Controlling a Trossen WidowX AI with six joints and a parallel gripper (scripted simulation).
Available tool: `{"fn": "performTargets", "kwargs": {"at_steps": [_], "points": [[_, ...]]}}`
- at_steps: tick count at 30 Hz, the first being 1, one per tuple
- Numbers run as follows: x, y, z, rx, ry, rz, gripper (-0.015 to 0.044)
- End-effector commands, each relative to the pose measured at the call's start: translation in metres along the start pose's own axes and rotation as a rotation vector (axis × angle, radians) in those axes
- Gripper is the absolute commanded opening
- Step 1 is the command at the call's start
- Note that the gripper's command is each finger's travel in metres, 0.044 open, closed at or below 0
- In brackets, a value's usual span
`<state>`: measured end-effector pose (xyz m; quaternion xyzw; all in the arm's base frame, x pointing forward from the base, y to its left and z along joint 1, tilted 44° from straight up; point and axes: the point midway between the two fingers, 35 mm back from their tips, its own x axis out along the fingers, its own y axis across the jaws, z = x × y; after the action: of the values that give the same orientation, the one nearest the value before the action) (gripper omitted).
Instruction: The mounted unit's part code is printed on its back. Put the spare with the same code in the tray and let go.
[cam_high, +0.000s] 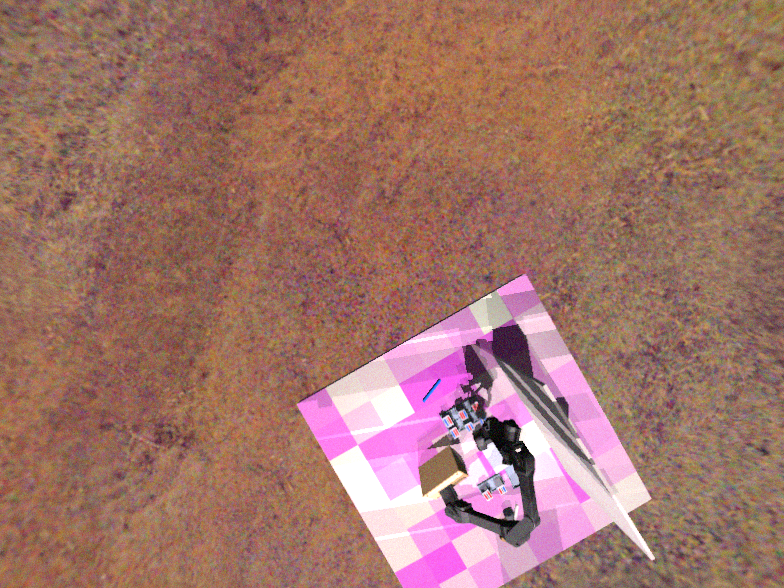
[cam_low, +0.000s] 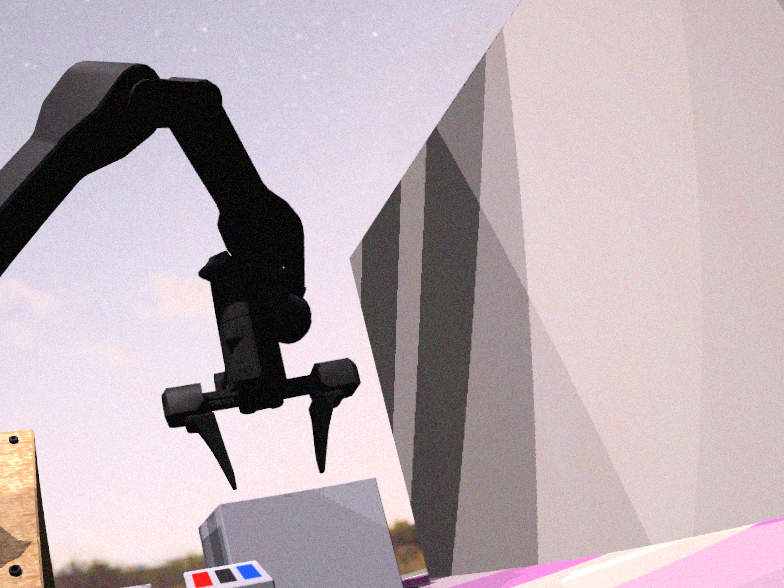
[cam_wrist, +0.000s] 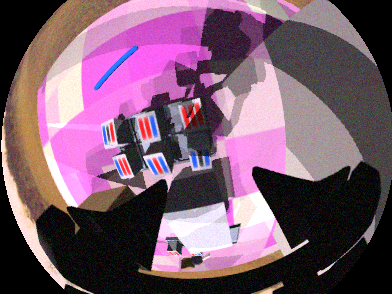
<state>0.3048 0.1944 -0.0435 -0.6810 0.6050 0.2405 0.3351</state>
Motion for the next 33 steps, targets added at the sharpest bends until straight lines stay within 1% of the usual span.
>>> {"fn": "performTargets", "kwargs": {"at_steps": [1,4,15,33], "points": [[0.025,0.004,-0.003,-0.015,0.011,0.008,0.0309],[0.038,0.006,-0.004,-0.014,0.012,0.008,0.0300],[0.040,0.005,-0.004,-0.014,0.012,0.008,0.0300],[0.069,0.004,-0.004,-0.015,0.011,0.007,0.0300]]}}
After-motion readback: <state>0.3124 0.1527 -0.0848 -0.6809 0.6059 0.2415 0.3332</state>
